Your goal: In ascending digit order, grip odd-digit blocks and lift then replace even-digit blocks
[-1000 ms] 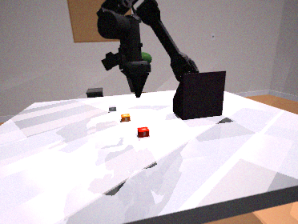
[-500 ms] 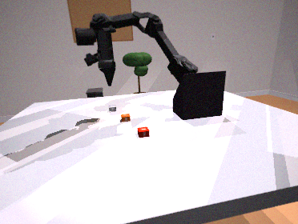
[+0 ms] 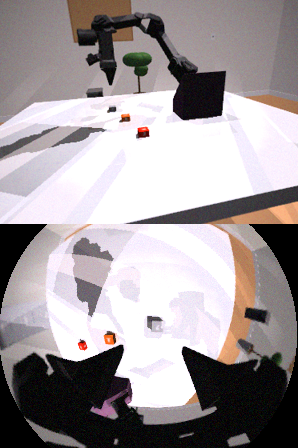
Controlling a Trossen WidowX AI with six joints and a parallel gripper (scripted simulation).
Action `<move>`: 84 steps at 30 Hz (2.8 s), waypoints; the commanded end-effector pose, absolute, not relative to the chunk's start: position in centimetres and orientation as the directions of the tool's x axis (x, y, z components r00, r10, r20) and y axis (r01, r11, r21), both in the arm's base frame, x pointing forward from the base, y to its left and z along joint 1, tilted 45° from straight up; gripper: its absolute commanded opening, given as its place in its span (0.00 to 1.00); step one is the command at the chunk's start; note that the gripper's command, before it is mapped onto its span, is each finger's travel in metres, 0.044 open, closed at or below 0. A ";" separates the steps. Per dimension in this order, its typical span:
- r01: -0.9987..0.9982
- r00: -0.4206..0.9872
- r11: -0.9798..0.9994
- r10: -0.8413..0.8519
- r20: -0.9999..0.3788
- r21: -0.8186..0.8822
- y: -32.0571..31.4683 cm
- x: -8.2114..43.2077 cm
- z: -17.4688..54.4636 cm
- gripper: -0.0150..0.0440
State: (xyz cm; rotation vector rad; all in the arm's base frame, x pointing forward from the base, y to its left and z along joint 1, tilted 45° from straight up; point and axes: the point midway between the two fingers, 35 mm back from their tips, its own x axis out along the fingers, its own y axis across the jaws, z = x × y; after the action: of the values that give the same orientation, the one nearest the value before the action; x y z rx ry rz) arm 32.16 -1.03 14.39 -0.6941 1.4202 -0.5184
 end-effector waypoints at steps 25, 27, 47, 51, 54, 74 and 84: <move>-0.081 0.101 0.711 -0.691 -0.716 -0.698 18.3 20.8 -5.9 0.93; -0.081 0.101 0.711 -0.691 -0.716 -0.698 18.3 20.8 -5.9 0.93; -0.079 0.102 0.709 -0.693 -0.714 -0.700 12.0 21.8 -12.3 0.93; -0.079 0.102 0.709 -0.693 -0.713 -0.701 11.6 21.9 -12.8 0.93; -0.079 0.103 0.709 -0.693 -0.713 -0.701 11.2 21.9 -13.1 0.93; -0.079 0.103 0.708 -0.694 -0.712 -0.702 10.1 22.0 -14.3 0.58; -0.079 0.103 0.708 -0.694 -0.712 -0.702 10.1 22.0 -14.3 0.46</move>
State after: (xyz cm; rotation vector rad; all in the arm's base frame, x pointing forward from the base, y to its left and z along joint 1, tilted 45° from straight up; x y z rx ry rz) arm 22.00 10.13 -14.21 -0.6816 1.4198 -0.5121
